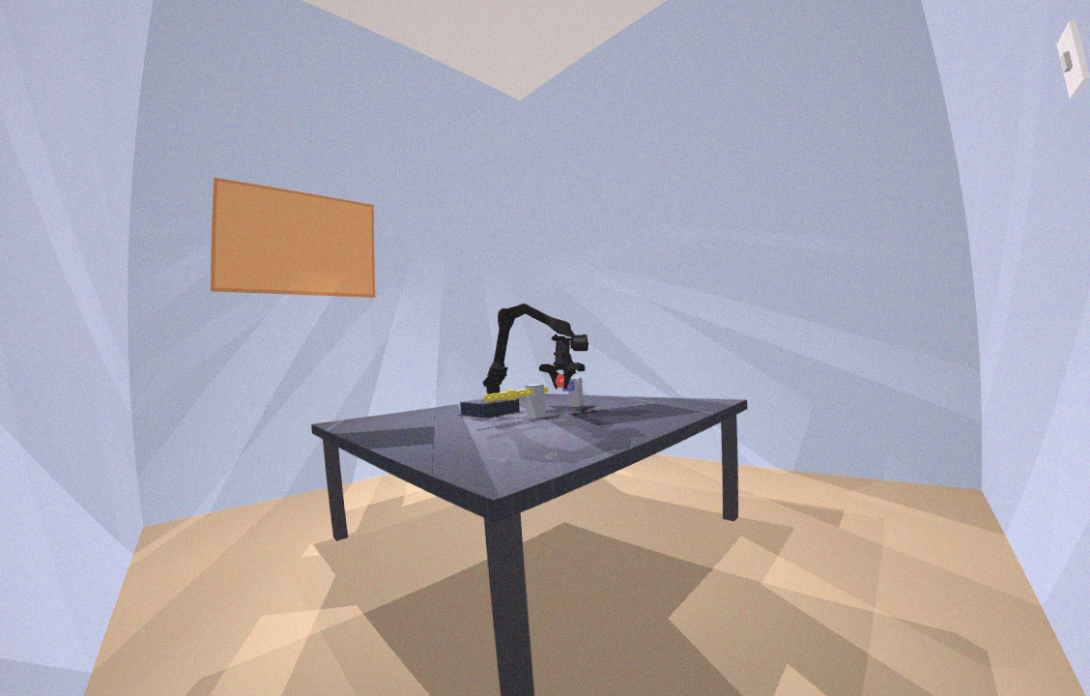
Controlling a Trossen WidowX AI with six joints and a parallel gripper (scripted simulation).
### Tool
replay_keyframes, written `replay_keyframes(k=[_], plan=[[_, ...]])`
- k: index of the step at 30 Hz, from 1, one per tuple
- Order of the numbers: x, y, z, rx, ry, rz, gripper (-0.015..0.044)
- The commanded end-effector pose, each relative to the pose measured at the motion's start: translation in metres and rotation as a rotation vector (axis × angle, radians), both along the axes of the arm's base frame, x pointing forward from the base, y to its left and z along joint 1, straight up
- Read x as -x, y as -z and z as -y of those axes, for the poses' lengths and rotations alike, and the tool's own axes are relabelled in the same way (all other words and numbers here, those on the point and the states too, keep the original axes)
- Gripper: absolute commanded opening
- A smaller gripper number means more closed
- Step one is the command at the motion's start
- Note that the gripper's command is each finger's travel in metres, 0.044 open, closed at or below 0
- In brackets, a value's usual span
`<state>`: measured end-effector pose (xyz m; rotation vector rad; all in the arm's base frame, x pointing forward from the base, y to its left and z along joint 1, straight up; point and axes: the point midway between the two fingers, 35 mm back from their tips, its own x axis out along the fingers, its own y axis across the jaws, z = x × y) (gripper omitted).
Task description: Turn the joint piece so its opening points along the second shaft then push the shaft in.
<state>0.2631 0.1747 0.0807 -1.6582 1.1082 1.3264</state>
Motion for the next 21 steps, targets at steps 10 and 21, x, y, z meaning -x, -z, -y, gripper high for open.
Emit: replay_keyframes(k=[10,21], plan=[[0.0000,0.0000,0.0000,0.000,0.000,0.000,0.0156],[0.0000,0.0000,0.0000,0.000,0.000,0.000,0.0016]])
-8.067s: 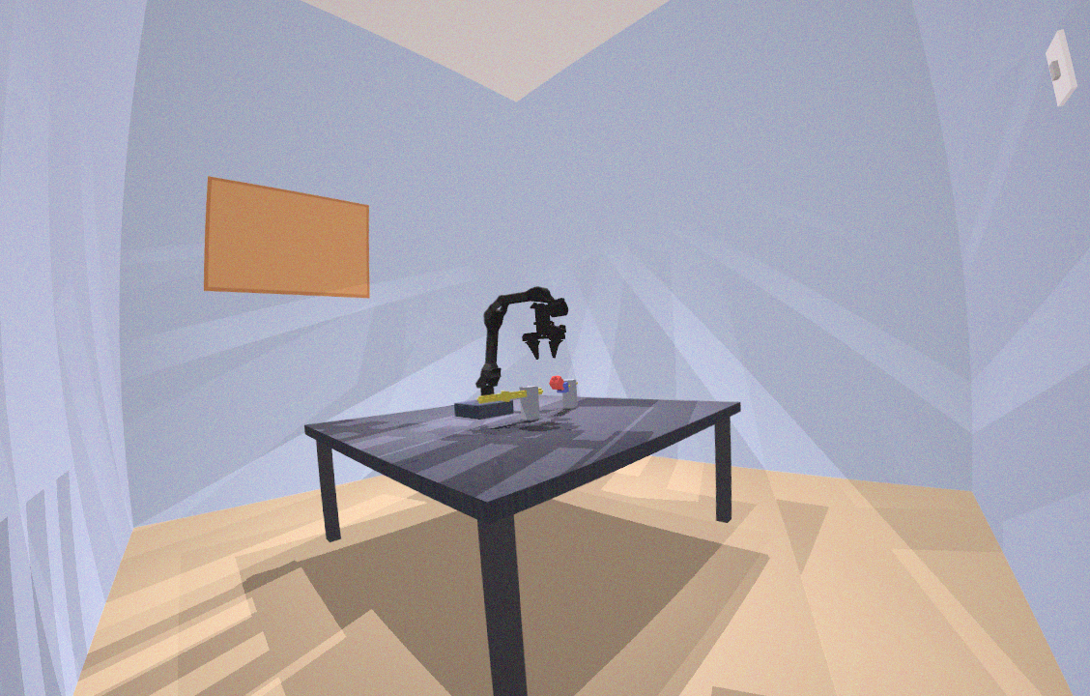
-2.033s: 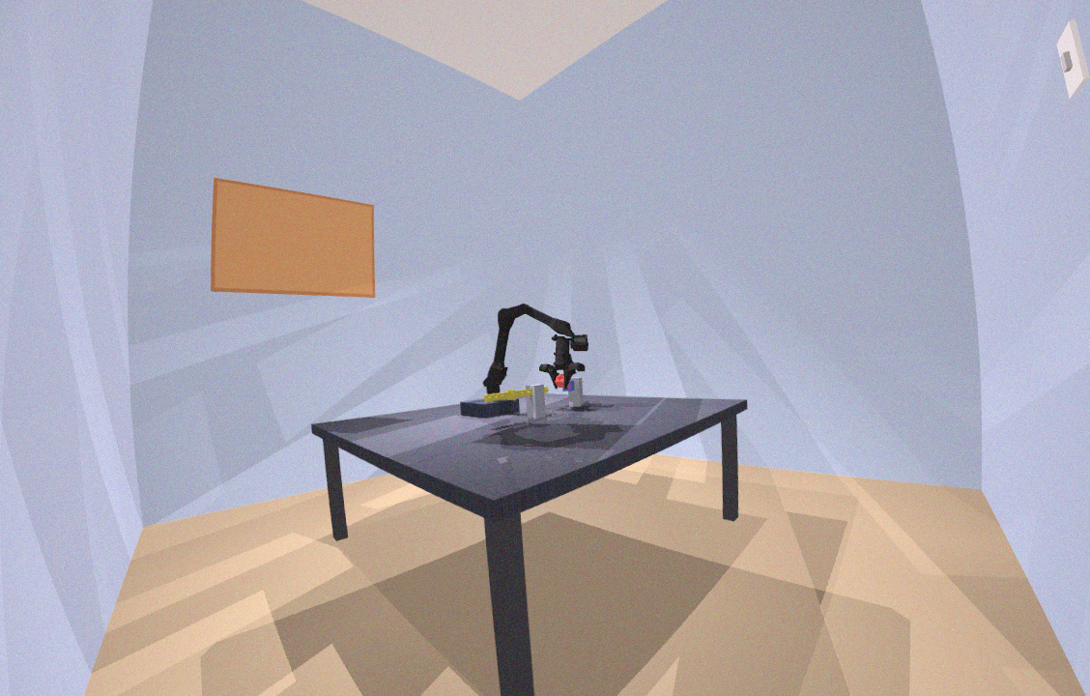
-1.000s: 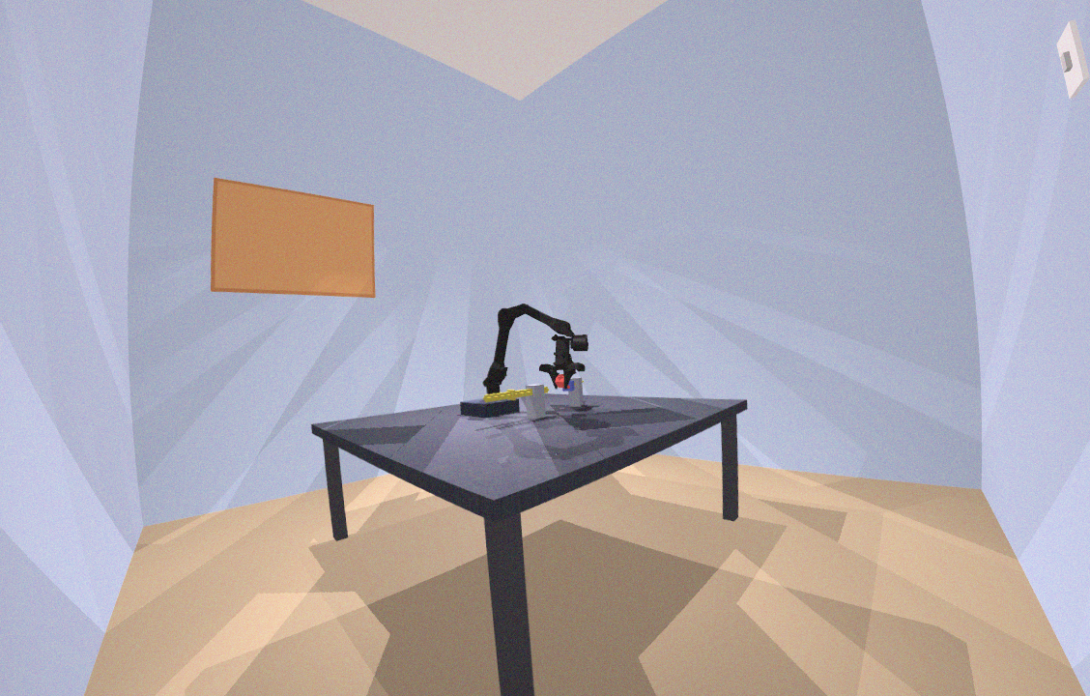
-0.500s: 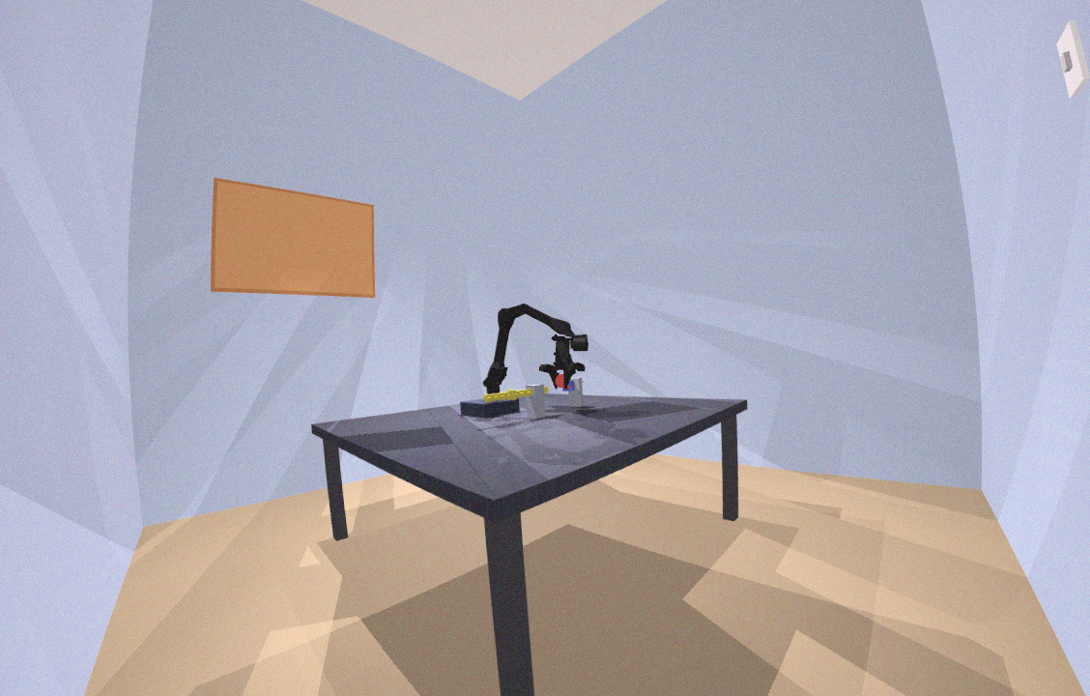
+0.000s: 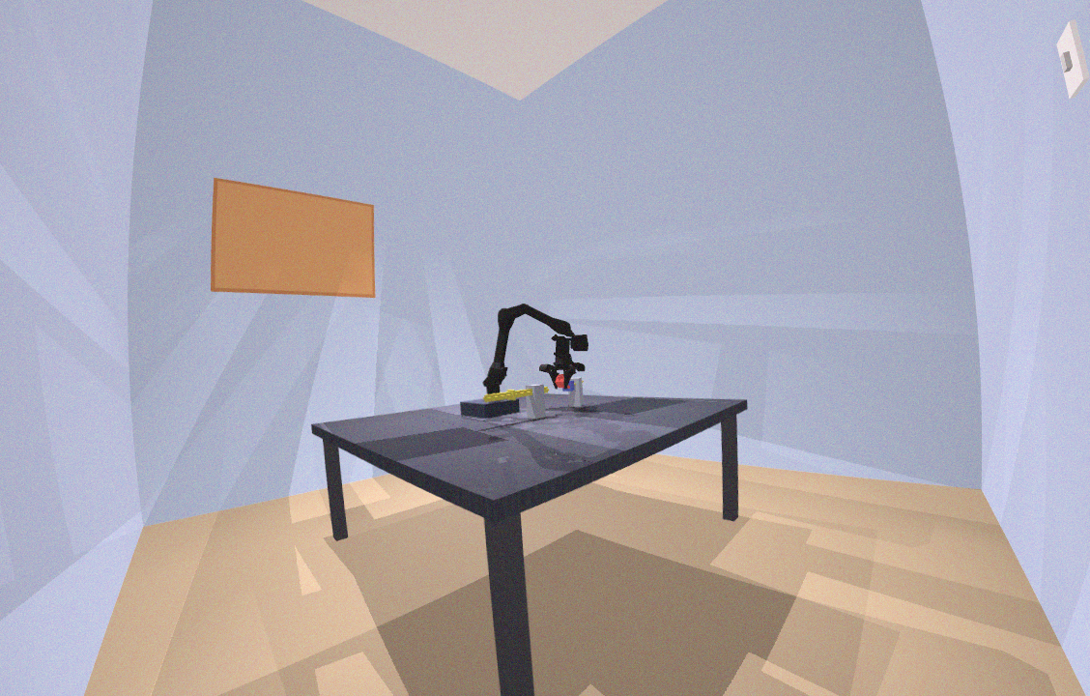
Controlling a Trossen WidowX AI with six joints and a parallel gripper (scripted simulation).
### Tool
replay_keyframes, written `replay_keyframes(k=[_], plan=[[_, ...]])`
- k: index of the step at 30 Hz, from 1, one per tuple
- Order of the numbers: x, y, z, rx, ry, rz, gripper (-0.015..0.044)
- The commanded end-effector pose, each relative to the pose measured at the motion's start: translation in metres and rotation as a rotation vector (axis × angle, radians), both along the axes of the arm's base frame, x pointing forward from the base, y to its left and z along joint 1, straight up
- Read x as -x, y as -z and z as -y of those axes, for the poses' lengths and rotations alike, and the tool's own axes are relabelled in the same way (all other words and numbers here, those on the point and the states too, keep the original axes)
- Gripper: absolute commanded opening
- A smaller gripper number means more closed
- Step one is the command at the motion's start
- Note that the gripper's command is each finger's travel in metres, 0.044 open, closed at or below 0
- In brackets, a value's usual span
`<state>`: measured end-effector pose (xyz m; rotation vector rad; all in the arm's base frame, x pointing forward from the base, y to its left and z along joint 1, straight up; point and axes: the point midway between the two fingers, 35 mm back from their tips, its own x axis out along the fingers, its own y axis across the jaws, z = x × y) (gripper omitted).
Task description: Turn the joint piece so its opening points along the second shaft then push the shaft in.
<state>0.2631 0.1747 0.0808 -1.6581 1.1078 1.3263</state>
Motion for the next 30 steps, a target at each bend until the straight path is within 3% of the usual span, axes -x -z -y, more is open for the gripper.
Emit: replay_keyframes(k=[1,8,30], plan=[[0.000,0.000,0.000,0.000,0.000,0.000,0.0000],[0.000,0.001,0.001,-0.024,0.007,-0.010,0.0000],[0.000,0.017,0.011,-0.394,0.100,-0.129,0.0000]])
